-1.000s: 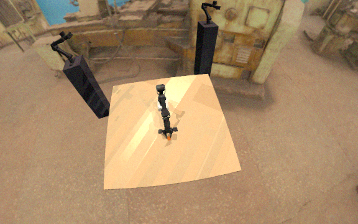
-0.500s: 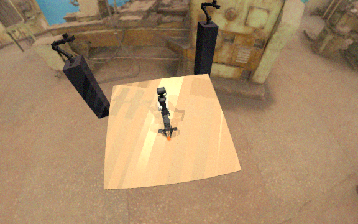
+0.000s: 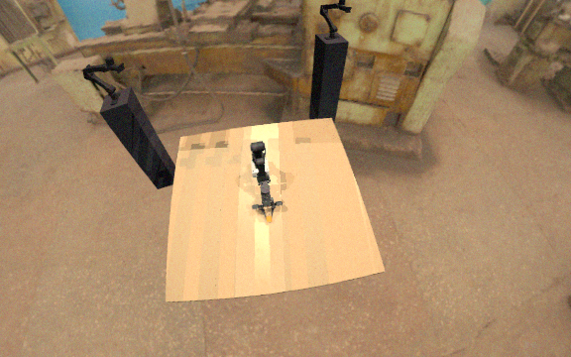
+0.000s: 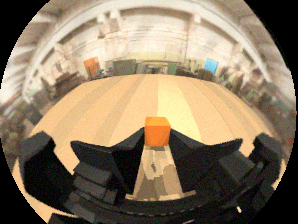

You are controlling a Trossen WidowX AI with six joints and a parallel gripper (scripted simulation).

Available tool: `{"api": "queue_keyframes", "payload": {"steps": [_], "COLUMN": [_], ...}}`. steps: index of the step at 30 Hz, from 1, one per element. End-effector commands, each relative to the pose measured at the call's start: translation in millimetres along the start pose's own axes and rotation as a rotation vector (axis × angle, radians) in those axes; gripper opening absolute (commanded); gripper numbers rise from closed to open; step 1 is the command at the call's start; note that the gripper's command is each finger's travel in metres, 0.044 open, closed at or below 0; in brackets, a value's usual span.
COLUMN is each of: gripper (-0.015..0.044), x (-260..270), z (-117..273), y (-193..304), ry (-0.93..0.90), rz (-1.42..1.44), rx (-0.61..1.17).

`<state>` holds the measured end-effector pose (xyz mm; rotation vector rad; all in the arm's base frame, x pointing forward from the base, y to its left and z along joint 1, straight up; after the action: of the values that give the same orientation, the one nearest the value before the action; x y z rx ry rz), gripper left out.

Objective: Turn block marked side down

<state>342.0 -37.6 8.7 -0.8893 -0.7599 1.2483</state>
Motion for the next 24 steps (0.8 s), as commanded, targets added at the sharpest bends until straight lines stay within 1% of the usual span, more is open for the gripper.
{"api": "queue_keyframes", "payload": {"steps": [1,8,24], "gripper": [0.0,0.0,0.042], "x": [-0.4,-0.4,-0.4], "z": [1.1,1.1,1.1], "y": [0.3,0.3,0.3], "ry": [0.004,0.004,0.004], "rz": [0.006,0.006,0.006], "rx": [-0.005,-0.005,-0.005]}}
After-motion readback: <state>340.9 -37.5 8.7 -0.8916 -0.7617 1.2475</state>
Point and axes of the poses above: the point midway between the two fingers, 35 mm back from their tips, its own z axis back along the fingers, its own x axis across the jaws, y = z × x, the point moved 4 cm from there along z, back along the fingers
